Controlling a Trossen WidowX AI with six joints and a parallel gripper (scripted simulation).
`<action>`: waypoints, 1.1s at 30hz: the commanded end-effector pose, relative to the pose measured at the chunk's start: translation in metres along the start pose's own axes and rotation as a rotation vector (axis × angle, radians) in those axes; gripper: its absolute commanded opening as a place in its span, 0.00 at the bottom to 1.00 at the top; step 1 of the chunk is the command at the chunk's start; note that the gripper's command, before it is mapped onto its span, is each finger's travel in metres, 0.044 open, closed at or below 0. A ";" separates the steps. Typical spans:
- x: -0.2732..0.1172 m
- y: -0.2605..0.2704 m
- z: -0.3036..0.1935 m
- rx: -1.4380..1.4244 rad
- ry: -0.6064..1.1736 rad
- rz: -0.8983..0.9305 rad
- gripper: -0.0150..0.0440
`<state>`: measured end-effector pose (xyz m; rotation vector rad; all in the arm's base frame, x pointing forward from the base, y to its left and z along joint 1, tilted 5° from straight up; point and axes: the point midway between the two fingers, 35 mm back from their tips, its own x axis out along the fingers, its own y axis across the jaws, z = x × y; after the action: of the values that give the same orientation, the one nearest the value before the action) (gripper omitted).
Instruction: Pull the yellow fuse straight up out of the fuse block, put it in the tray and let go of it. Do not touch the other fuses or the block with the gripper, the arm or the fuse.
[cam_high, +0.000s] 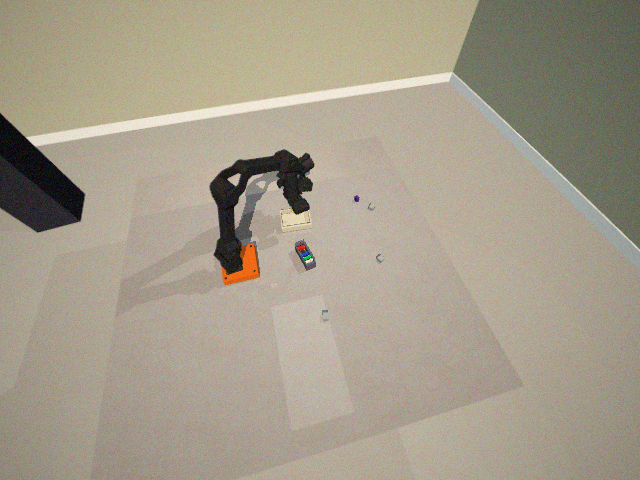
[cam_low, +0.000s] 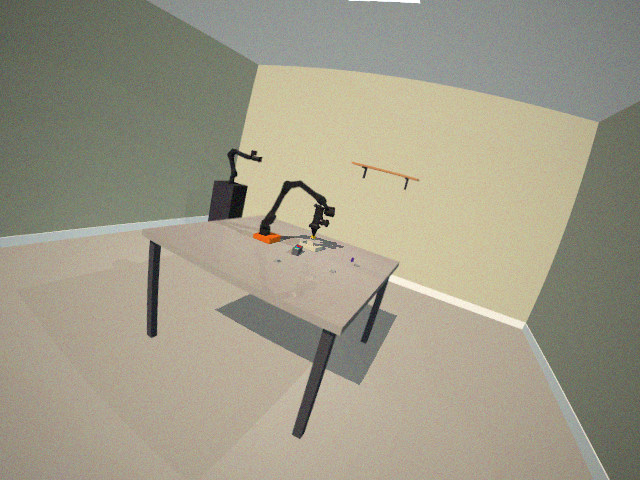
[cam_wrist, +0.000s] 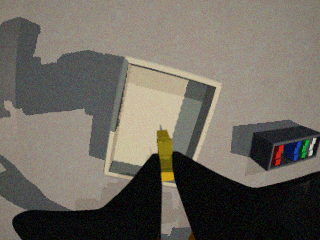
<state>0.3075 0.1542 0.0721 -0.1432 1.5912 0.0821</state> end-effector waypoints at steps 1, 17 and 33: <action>0.009 0.000 -0.002 0.004 0.010 -0.001 0.25; 0.034 0.000 -0.003 0.004 0.010 -0.001 0.25; 0.028 0.000 -0.001 0.001 0.005 -0.001 0.81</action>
<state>0.3055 0.1529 0.0414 -0.1439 1.5961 0.0798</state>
